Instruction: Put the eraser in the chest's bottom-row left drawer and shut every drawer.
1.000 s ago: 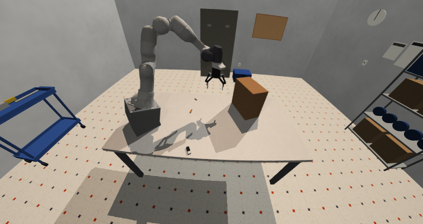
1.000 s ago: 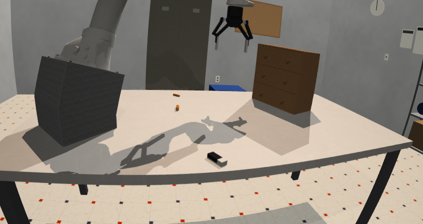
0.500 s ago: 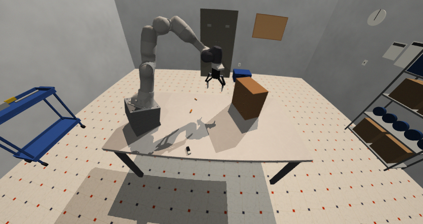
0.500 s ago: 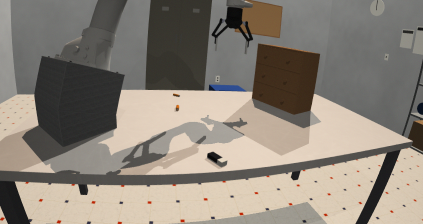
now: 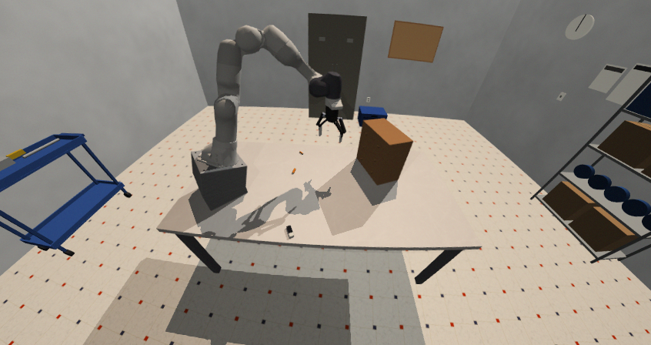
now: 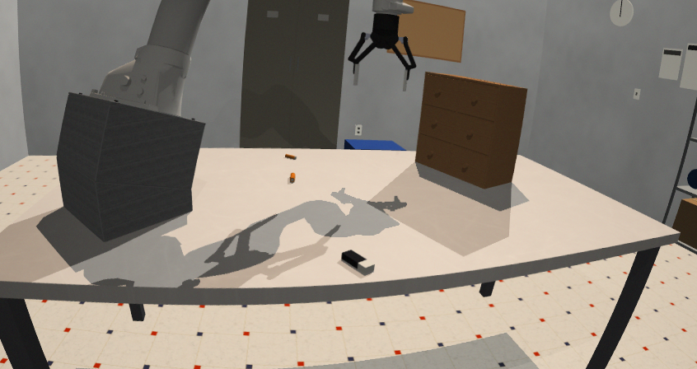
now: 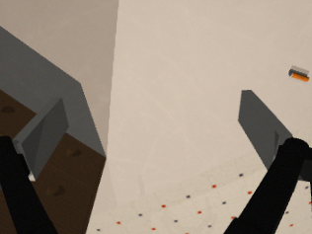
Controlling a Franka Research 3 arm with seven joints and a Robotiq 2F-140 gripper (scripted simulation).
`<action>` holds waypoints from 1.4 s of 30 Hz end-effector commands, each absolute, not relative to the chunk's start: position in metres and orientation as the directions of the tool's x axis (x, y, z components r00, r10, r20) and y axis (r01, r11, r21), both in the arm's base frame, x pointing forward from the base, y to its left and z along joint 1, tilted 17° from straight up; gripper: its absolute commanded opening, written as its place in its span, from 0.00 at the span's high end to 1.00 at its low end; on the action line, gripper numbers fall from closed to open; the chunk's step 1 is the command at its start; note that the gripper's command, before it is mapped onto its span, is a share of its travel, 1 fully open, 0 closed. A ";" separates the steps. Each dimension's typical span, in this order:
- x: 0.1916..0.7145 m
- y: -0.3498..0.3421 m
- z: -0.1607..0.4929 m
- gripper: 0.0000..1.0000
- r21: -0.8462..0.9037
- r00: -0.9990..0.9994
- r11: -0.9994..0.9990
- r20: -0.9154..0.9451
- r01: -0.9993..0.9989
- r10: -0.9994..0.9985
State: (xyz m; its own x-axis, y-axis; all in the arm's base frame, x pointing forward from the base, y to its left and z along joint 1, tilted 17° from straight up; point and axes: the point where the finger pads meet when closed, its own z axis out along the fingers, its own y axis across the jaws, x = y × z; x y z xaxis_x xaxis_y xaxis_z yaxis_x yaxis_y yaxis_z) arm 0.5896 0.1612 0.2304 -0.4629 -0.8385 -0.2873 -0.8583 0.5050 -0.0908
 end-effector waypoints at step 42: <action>0.588 0.162 0.215 0.00 0.044 -0.805 0.835 -0.295 -0.549 -0.514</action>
State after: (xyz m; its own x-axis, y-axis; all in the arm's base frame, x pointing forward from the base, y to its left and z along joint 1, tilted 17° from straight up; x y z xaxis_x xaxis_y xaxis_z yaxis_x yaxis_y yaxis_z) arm 0.5879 0.1605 0.2169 -0.7601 -0.5775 -0.2980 -0.6107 0.7915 0.0239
